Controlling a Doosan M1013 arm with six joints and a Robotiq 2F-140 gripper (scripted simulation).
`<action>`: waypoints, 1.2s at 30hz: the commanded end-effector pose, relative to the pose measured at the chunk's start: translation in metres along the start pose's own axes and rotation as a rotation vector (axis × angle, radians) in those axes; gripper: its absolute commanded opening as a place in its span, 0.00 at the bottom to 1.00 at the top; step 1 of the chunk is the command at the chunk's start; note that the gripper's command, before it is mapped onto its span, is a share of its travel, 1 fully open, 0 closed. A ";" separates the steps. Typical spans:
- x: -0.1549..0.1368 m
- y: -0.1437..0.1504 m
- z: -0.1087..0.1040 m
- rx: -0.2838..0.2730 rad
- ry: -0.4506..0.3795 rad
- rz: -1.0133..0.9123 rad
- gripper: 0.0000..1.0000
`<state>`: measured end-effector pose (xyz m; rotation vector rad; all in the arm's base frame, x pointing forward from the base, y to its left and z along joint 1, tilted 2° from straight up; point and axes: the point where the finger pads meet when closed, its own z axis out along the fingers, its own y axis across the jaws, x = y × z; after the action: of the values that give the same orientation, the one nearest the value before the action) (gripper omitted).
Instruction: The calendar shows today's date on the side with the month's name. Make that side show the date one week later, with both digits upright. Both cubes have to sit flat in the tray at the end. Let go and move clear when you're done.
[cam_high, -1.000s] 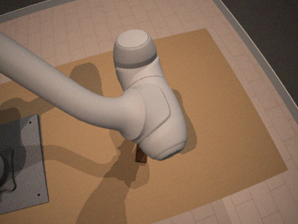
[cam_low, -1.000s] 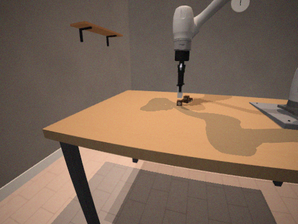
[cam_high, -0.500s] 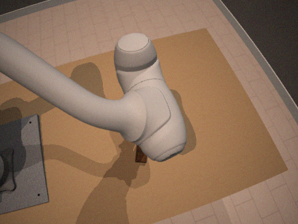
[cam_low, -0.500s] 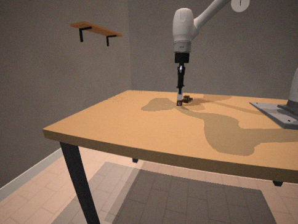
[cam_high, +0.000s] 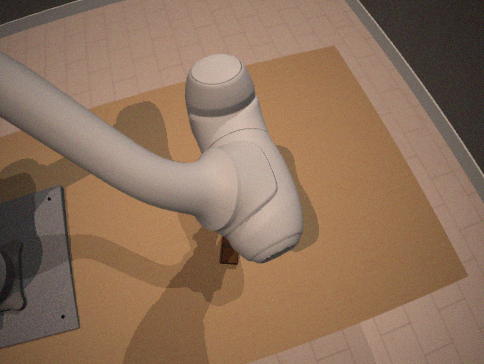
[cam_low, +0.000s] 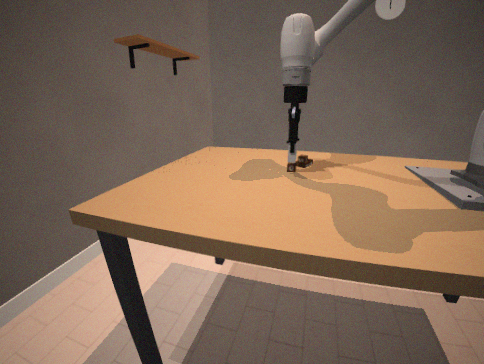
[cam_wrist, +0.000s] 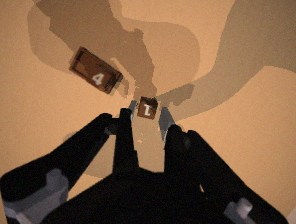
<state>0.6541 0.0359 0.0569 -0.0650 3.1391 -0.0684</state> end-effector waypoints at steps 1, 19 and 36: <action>0.000 0.000 0.000 0.000 0.000 0.000 0.35; 0.000 0.000 0.000 0.000 0.000 0.000 0.35; 0.000 0.000 0.005 0.000 0.000 0.000 0.35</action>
<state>0.6541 0.0358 0.0541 -0.0650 3.1391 -0.0684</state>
